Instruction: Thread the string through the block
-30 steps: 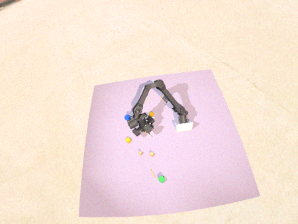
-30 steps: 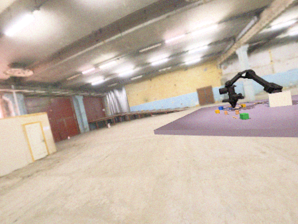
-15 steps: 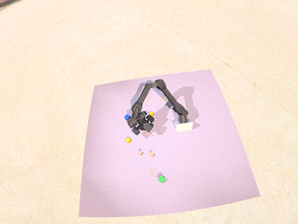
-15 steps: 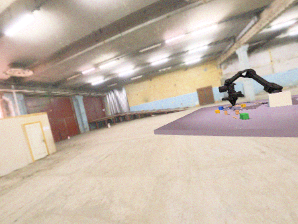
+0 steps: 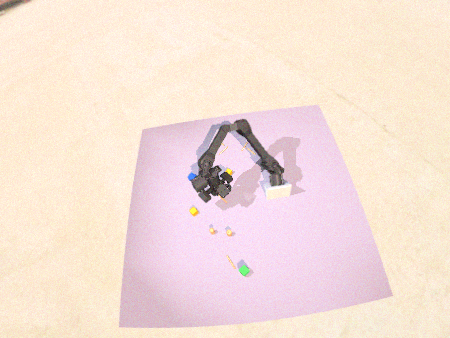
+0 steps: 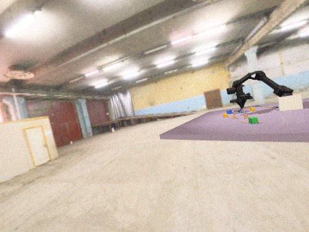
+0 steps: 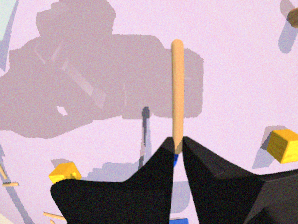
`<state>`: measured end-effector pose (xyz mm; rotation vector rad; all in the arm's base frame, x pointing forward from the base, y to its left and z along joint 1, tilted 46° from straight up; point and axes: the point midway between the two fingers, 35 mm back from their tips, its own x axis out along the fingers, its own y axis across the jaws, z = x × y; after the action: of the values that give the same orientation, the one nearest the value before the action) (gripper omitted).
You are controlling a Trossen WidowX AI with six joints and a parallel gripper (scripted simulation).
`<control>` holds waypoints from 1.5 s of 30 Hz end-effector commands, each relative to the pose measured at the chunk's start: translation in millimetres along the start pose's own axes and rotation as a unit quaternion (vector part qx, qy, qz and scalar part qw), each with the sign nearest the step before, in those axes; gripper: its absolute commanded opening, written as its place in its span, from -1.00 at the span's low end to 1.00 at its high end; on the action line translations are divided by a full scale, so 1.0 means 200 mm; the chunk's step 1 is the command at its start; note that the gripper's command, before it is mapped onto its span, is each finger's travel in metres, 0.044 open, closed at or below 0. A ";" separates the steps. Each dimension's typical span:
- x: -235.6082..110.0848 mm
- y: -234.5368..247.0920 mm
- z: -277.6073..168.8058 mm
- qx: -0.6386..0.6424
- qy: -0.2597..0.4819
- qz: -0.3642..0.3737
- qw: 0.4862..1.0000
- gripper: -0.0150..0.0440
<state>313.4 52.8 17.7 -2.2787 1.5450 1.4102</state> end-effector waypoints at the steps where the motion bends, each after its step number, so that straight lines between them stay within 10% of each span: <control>1: 0.00 0.00 0.00 0.000 0.000 0.000 1.000 -0.49; 23: 0.00 0.00 -0.07 0.321 -0.001 -0.001 0.947 -0.49; 45: -0.01 0.01 -0.17 0.673 -0.003 -0.001 0.740 -0.49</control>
<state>330.6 37.2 34.3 -1.3405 1.6473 0.0902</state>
